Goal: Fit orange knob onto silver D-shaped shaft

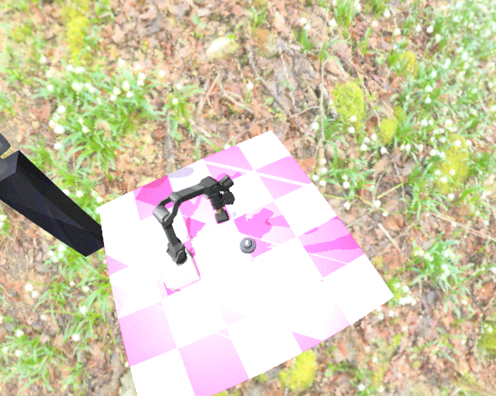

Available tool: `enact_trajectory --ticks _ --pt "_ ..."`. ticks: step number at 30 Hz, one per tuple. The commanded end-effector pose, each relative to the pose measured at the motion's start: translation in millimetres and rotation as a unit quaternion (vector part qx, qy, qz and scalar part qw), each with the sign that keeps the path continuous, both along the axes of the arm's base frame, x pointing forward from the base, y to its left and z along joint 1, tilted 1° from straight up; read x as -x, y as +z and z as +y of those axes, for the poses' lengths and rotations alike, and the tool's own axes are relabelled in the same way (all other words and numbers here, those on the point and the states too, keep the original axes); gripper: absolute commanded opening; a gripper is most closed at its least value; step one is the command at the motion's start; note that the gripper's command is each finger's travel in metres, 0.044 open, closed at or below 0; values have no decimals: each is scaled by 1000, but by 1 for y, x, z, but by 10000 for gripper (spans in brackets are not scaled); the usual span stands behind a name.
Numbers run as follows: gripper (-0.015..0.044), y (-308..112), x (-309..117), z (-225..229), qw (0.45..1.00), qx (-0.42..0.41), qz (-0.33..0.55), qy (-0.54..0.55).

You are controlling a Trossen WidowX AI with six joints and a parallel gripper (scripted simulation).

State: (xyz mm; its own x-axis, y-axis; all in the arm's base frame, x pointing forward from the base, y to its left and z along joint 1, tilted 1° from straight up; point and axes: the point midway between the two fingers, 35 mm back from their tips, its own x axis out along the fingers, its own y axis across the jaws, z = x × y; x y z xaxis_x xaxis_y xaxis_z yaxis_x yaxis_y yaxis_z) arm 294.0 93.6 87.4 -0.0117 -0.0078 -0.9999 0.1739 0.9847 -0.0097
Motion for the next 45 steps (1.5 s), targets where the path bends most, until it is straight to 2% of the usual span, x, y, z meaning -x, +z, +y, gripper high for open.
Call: enact_trajectory --ticks 1,10,45 --pt "0 17 -1 0 1000 -3 -11 -2" --pt "0 17 -1 -4 1000 -2 -11 -2" --pt "0 -12 -40 -102 1000 3 -16 -9"
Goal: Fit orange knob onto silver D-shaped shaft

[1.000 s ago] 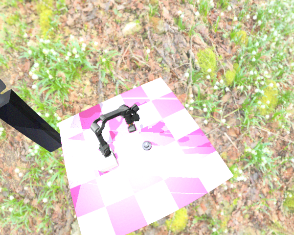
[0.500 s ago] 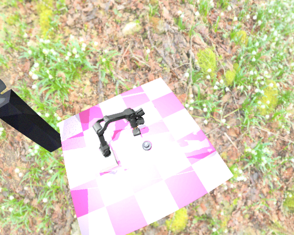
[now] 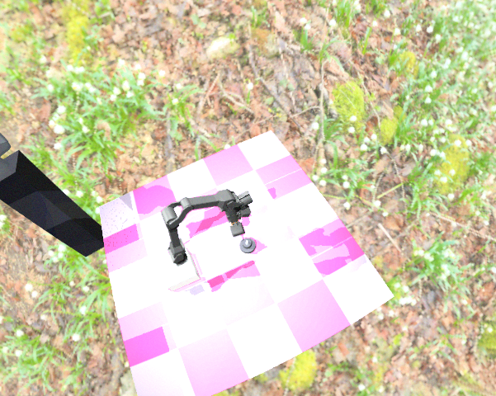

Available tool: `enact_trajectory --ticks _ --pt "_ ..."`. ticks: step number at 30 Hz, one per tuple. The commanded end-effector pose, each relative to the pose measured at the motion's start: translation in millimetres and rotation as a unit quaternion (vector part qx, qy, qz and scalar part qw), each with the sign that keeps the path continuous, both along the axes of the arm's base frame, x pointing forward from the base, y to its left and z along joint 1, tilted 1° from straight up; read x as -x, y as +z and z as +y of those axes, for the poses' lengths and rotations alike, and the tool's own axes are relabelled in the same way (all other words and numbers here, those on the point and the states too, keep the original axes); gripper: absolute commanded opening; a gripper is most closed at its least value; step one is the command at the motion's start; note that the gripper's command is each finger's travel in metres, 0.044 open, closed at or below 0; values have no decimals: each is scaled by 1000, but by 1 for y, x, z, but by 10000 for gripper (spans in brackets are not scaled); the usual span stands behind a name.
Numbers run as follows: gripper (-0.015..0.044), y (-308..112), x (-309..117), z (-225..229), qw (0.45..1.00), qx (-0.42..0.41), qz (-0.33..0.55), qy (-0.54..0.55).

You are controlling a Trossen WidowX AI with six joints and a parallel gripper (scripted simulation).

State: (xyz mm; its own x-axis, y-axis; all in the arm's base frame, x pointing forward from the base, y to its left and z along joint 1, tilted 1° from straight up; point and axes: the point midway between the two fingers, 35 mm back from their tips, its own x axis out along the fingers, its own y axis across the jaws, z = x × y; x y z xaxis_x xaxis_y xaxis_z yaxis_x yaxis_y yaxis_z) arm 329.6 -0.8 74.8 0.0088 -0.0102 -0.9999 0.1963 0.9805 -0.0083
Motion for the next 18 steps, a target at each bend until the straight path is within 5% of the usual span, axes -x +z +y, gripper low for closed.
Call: enact_trajectory --ticks 1,18 --pt "0 0 -5 -11 1000 2 -6 3" --pt "0 -16 -10 -64 1000 3 -3 8"
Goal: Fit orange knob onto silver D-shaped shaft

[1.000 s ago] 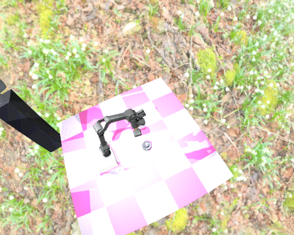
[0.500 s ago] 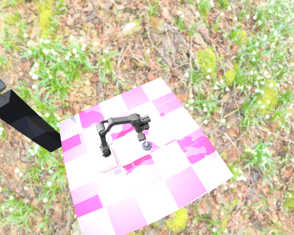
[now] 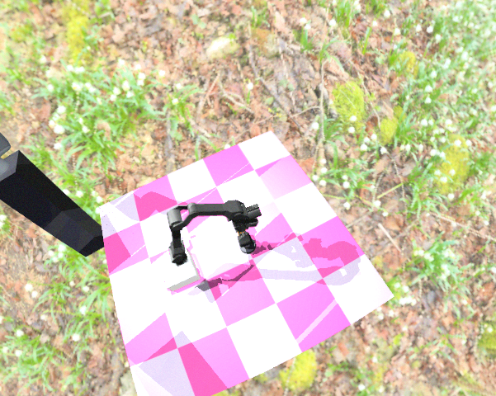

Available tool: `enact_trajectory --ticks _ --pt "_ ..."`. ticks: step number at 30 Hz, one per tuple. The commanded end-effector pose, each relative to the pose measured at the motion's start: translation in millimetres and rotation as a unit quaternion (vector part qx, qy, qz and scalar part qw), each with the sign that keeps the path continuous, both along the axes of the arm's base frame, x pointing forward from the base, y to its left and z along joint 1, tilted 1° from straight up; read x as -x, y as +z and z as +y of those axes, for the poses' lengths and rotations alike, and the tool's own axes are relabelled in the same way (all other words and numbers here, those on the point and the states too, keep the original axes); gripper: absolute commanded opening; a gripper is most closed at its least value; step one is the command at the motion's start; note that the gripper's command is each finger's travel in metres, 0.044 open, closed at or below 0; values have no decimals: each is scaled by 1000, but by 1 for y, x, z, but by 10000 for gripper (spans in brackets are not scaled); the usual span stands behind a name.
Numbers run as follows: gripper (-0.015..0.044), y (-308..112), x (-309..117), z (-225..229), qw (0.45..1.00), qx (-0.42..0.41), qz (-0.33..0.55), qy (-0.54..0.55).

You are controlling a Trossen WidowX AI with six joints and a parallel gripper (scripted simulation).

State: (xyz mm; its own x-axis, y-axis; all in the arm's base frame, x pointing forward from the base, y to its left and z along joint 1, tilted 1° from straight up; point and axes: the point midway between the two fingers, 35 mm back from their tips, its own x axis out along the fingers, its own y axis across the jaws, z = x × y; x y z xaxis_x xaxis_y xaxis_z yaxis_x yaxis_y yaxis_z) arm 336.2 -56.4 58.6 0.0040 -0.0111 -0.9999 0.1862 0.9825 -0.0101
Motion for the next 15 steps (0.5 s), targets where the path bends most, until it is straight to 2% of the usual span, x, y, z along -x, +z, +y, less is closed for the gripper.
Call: enact_trajectory --ticks 1,15 --pt "0 -1 -3 -12 1000 3 -5 3" --pt "0 -24 -3 -23 1000 3 -5 1"
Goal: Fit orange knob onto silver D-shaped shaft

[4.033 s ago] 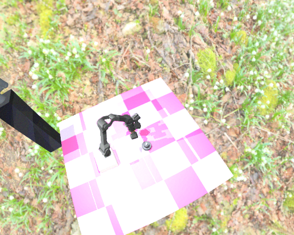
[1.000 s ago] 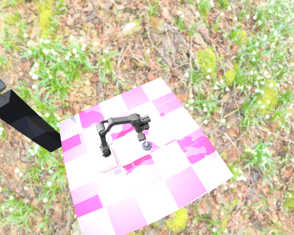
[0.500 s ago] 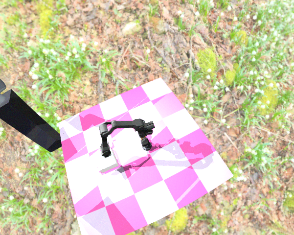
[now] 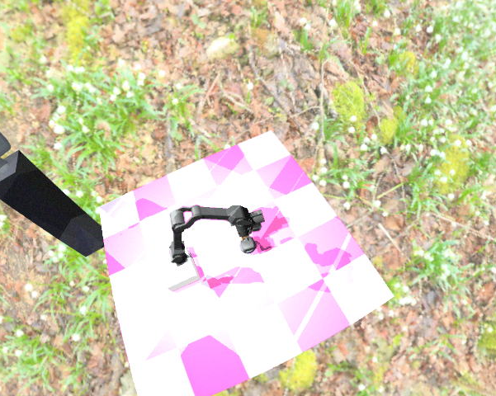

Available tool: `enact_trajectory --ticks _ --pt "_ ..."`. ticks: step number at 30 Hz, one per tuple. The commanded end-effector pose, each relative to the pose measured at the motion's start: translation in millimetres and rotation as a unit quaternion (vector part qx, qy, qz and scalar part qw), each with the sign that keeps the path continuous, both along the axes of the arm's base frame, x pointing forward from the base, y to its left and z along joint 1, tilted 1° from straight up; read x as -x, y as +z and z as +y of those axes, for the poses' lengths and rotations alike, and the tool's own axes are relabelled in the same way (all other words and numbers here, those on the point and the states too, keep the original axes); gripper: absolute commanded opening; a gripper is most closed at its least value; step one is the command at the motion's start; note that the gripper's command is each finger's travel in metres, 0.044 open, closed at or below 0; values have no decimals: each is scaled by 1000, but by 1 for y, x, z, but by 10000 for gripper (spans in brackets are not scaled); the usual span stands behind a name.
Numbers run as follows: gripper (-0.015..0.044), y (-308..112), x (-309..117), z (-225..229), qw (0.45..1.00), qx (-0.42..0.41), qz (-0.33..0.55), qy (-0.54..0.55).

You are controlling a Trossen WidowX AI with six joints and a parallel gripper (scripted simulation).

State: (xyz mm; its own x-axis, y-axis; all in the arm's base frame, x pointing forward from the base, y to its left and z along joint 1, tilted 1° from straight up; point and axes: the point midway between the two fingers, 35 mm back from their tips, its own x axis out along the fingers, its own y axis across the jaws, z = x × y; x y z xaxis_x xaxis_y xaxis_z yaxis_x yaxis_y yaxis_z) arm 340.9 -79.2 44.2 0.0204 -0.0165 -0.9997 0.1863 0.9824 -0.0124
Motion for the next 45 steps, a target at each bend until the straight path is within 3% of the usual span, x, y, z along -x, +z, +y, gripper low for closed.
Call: enact_trajectory --ticks 1,45 --pt "0 -13 2 -1 1000 0 4 1" --pt "0 -10 0 -1 1000 0 3 -1"
